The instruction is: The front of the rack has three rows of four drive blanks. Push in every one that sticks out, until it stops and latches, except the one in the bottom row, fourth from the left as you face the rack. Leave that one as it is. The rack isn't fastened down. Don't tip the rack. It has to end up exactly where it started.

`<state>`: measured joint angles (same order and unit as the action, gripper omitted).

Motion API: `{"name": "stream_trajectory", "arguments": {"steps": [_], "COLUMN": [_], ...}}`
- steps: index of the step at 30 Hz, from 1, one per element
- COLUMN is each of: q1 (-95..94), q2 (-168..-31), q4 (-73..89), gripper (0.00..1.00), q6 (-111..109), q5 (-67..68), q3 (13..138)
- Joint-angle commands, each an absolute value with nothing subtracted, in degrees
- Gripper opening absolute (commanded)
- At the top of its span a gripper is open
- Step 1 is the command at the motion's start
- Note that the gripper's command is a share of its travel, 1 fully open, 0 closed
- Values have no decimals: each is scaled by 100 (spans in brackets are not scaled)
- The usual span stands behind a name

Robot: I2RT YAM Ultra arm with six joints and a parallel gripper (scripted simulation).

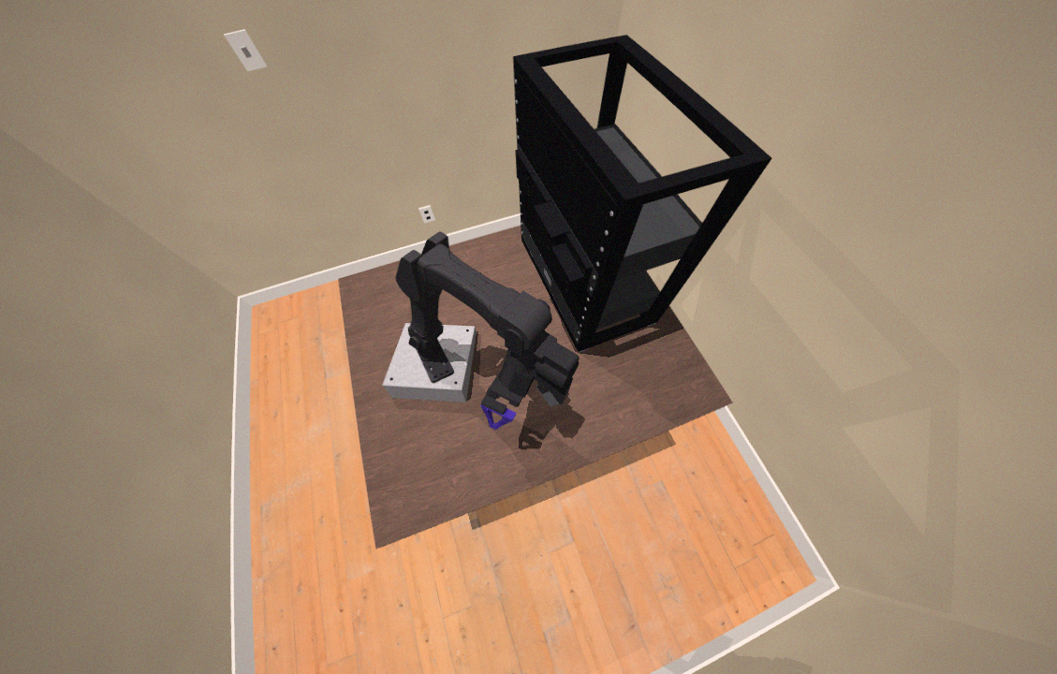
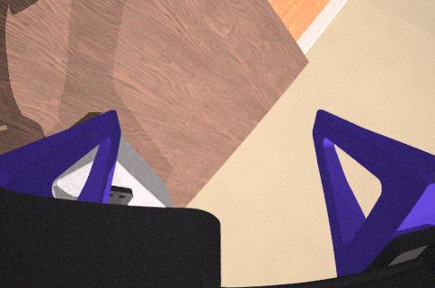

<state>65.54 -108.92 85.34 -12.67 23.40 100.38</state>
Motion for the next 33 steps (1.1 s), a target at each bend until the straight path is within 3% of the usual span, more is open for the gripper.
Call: {"name": "stream_trajectory", "arguments": {"steps": [1, 33], "q1": [6580, 6559], "q2": [-10794, -10858], "q4": [8513, 8529], "gripper": [100, 100], "q6": [-1243, -1265], "q5": [2390, 2348], "q3": [10119, 10064]}}
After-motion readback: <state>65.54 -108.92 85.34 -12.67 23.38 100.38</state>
